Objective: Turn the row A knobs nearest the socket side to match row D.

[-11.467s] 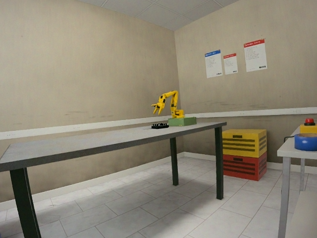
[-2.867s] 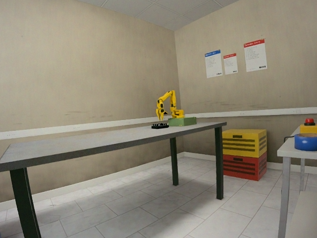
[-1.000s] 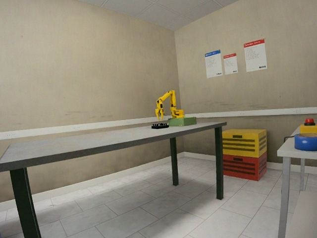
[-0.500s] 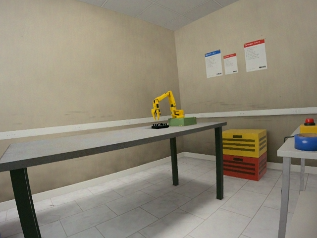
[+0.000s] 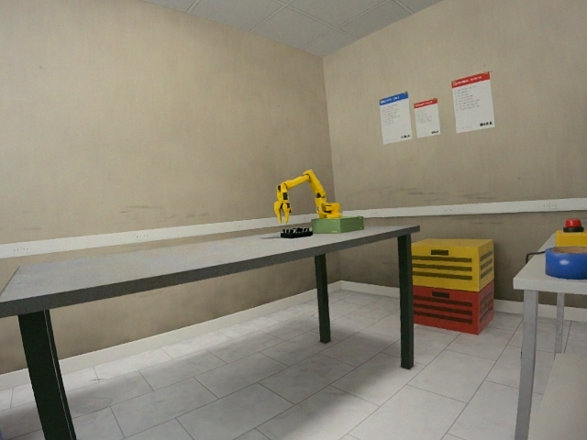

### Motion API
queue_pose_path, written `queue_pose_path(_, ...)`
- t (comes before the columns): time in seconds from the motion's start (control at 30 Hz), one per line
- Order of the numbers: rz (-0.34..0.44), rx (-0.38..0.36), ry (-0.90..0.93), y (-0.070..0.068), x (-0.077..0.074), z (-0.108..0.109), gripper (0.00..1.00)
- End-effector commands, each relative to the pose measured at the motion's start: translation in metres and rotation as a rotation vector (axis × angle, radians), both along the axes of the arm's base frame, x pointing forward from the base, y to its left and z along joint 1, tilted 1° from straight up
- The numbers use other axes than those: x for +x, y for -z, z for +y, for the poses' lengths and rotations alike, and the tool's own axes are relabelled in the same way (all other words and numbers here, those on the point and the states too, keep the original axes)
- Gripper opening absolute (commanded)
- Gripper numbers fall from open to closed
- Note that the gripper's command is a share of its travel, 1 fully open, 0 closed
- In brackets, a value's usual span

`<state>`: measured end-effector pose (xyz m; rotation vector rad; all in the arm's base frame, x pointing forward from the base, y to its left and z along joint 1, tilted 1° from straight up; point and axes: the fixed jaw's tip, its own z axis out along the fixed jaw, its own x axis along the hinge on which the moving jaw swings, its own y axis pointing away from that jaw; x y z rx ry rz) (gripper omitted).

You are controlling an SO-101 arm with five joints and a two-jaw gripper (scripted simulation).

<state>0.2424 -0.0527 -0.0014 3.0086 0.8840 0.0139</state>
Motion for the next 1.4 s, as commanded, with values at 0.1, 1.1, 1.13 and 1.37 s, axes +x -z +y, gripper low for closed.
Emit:
queue_pose_path(0.1,0.018,0.005,0.002,0.002,-0.002,-0.002,0.10)
queue_pose_path(1.1,0.018,0.005,0.002,0.010,-0.002,-0.002,0.10)
queue_pose_path(1.13,0.018,0.005,0.002,0.011,-0.002,-0.002,0.10)
queue_pose_path(1.37,0.018,0.005,0.002,0.016,-0.002,-0.001,0.10)
